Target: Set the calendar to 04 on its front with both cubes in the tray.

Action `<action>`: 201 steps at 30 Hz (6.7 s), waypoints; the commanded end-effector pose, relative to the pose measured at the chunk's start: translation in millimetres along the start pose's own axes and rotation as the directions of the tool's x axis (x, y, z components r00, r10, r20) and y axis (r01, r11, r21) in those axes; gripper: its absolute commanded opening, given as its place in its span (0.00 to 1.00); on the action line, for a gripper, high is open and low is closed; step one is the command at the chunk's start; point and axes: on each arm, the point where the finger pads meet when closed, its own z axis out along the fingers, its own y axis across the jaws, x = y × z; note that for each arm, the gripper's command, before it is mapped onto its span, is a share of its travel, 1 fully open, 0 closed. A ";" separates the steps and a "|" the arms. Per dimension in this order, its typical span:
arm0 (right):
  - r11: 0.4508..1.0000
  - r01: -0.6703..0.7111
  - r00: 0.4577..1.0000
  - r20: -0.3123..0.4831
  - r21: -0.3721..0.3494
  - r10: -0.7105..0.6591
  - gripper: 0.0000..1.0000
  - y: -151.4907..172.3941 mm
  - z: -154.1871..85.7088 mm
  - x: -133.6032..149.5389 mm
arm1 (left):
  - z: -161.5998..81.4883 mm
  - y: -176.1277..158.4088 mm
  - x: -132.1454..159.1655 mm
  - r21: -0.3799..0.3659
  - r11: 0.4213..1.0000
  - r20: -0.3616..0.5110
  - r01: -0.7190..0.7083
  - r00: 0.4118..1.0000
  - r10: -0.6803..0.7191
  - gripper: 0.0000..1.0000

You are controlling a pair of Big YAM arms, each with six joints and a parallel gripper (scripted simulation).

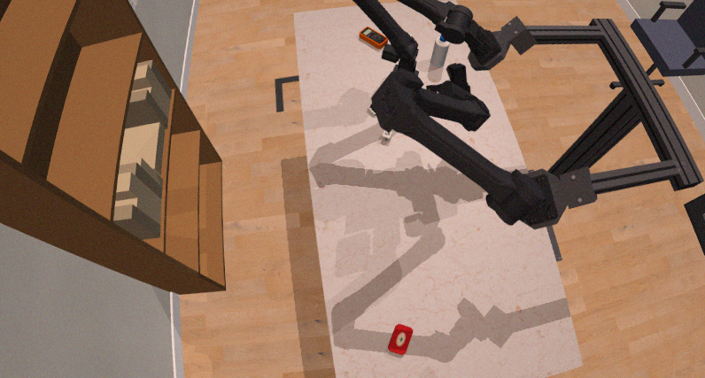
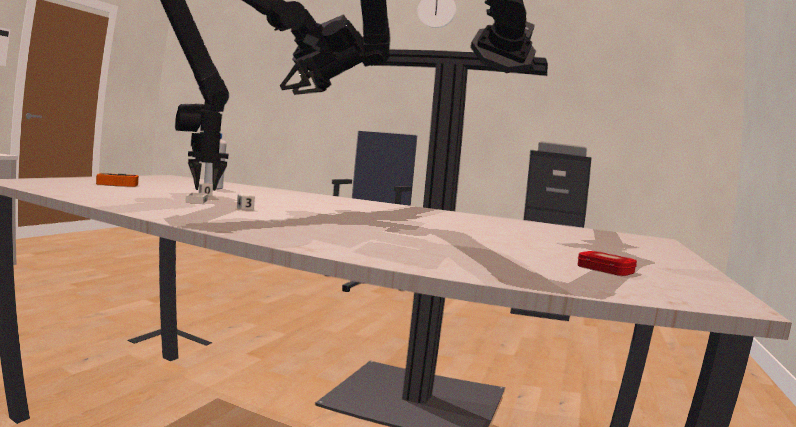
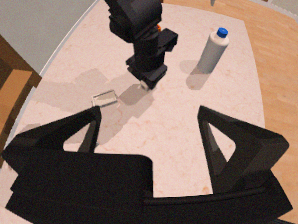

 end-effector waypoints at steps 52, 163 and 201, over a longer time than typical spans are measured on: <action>0.998 -0.044 0.999 -0.015 0.047 0.044 0.55 -4.7 -23.1 185.4 | 1.2 5.0 -7.2 -0.012 1.000 0.014 0.008 1.000 -0.008 1.00; 0.999 0.028 1.000 0.002 -0.017 -0.028 0.26 58.5 -54.7 108.8 | 1.2 5.0 -7.2 -0.012 1.000 0.014 0.008 1.000 -0.008 1.00; 0.328 0.944 0.328 -0.006 -0.017 -0.945 0.26 56.0 -54.7 113.4 | 1.2 5.0 -7.2 -0.012 1.000 0.014 0.008 1.000 -0.008 1.00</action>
